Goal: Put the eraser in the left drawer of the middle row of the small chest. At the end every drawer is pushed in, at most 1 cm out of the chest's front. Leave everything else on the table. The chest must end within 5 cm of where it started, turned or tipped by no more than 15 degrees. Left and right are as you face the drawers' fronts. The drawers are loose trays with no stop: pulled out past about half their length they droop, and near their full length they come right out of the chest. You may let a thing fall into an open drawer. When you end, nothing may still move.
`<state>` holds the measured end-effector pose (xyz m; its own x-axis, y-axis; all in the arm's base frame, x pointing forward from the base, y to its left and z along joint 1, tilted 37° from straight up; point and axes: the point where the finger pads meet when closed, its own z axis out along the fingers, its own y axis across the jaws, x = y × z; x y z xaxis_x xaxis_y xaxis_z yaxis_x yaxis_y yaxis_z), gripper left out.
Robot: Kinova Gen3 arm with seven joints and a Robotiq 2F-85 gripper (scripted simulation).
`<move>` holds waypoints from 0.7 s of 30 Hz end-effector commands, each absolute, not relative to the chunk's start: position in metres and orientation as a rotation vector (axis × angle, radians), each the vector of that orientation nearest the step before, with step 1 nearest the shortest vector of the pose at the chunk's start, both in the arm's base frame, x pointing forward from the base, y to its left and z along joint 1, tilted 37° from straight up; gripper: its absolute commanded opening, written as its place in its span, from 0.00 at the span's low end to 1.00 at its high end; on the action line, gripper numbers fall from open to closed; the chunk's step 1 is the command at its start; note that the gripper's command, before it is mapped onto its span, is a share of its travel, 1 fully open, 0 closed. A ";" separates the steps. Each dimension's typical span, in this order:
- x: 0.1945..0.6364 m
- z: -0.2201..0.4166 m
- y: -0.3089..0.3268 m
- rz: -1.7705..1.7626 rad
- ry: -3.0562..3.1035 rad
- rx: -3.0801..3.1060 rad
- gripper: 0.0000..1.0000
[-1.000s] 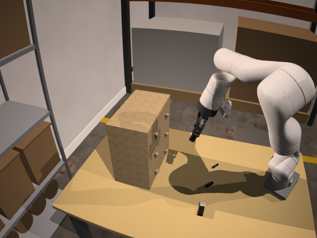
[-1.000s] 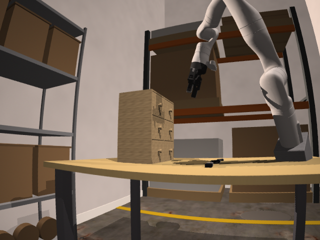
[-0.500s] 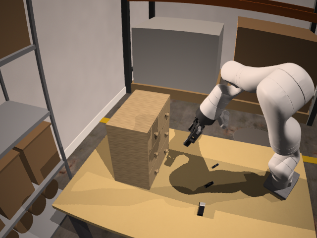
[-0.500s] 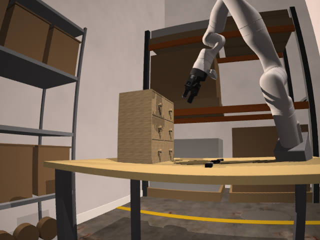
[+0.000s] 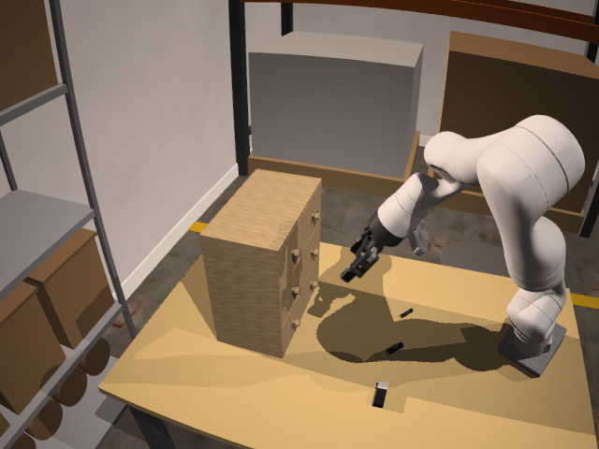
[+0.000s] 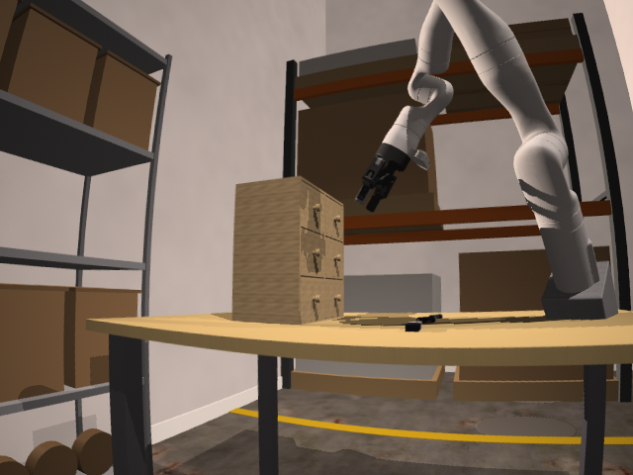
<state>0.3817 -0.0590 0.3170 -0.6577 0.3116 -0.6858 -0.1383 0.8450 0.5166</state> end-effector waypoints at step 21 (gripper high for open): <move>0.389 0.309 -0.053 0.687 2.143 0.148 1.00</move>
<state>0.3888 -0.0530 0.3095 -0.6252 0.3362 -0.7043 -0.1353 0.8420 0.5222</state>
